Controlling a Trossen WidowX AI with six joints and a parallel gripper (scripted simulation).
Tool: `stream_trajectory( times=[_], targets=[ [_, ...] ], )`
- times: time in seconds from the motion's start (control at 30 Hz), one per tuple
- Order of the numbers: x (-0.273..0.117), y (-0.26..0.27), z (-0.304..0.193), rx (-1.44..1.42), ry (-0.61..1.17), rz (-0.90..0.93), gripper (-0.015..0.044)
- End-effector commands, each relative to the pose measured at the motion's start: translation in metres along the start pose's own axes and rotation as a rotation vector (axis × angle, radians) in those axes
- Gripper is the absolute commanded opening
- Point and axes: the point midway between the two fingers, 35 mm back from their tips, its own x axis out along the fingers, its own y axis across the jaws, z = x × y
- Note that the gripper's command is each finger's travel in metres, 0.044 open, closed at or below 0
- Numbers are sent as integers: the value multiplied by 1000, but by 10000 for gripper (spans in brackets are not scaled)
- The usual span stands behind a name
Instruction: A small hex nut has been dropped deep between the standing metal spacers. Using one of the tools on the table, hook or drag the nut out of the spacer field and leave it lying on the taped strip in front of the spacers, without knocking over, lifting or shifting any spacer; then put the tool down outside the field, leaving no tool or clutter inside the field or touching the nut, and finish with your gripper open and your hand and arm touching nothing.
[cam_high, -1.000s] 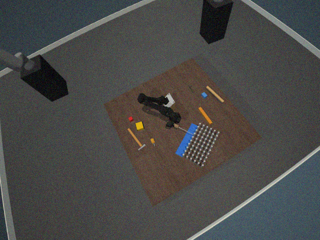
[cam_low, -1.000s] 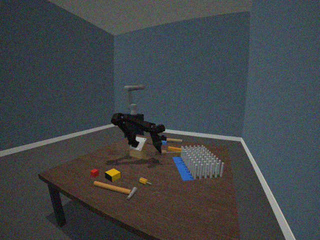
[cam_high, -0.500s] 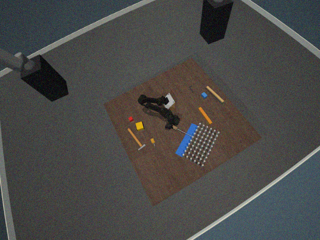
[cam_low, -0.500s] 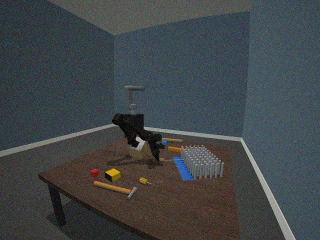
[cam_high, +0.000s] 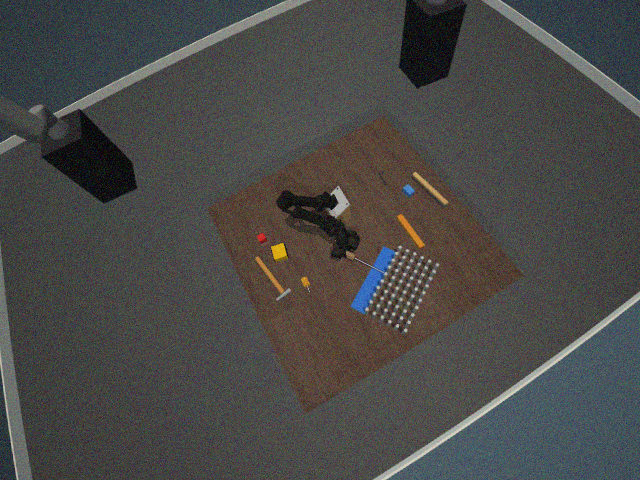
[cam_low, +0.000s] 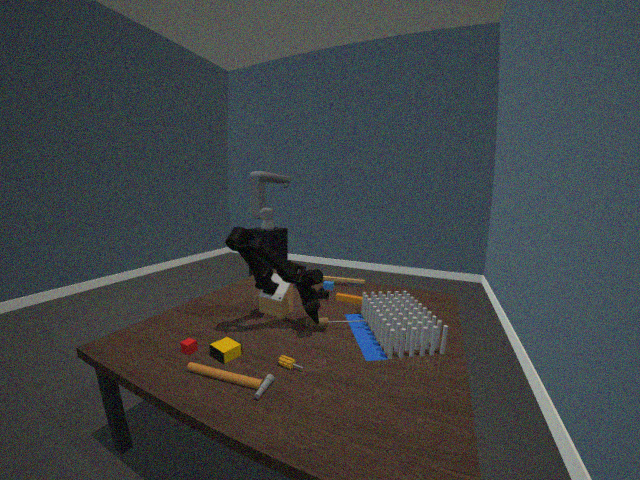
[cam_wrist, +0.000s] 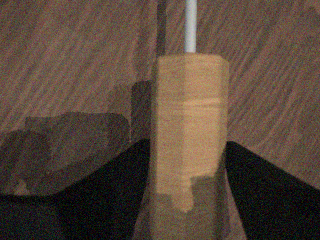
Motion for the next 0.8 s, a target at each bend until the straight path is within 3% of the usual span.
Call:
stream_trajectory(
  times=[0.0,0.77],
  targets=[
    [0,-2,4,5,-8,-4,0],
    [4,-3,15,8,-8,-5,0]
  ],
)
